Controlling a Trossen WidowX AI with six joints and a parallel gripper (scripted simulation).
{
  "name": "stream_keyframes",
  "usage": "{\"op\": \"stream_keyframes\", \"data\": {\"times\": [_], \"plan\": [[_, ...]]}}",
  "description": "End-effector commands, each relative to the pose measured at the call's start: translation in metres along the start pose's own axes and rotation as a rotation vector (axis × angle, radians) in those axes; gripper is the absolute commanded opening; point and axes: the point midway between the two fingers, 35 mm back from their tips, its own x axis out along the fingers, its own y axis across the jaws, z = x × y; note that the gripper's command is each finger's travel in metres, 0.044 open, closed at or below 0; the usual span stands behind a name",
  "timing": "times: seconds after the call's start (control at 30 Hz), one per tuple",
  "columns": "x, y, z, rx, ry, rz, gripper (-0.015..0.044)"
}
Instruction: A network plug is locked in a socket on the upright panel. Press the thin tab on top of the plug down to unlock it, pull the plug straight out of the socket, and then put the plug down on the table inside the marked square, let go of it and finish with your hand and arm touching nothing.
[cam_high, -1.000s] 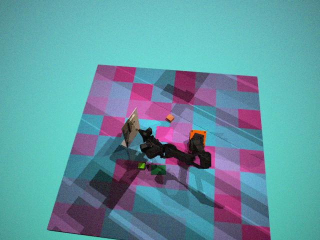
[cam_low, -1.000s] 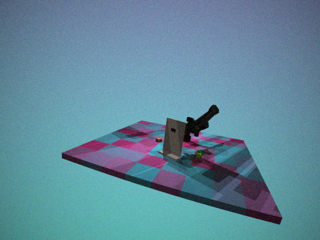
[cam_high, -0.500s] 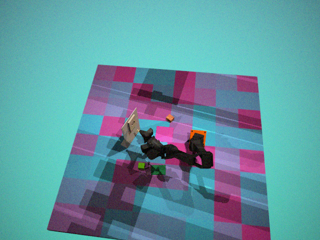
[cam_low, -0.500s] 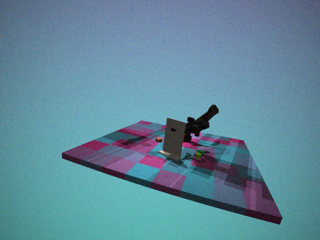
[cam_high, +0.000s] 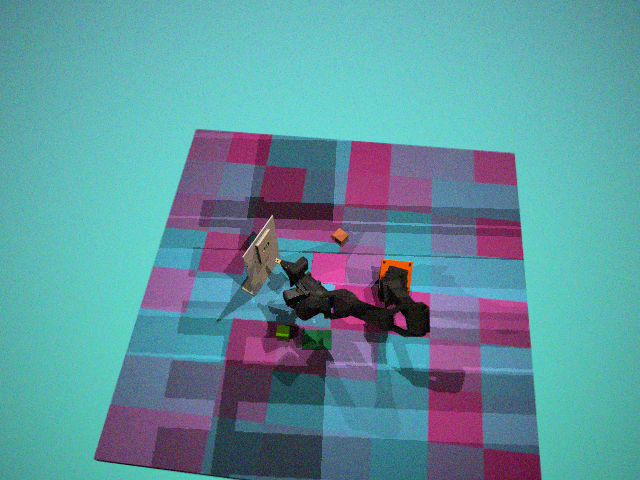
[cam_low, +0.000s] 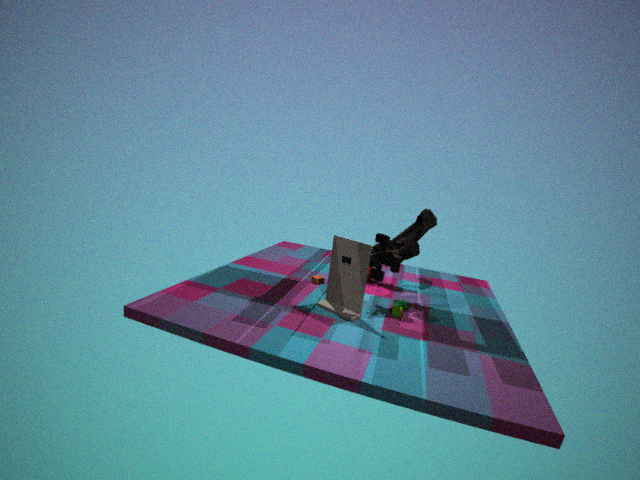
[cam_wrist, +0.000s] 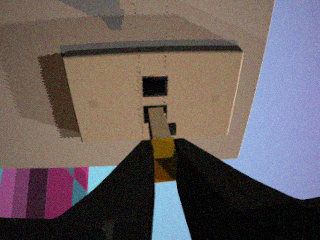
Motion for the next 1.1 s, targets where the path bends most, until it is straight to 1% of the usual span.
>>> {"op": "stream_keyframes", "data": {"times": [0.0,0.53,0.67,1.07], "plan": [[-0.002,-0.008,-0.001,-0.003,-0.002,0.002,0.0000],[-0.017,-0.054,-0.016,-0.003,0.001,-0.001,0.0000],[-0.019,-0.057,-0.018,-0.007,0.002,0.002,0.0000],[0.006,-0.020,-0.061,-0.204,0.056,0.242,0.0000]]}}
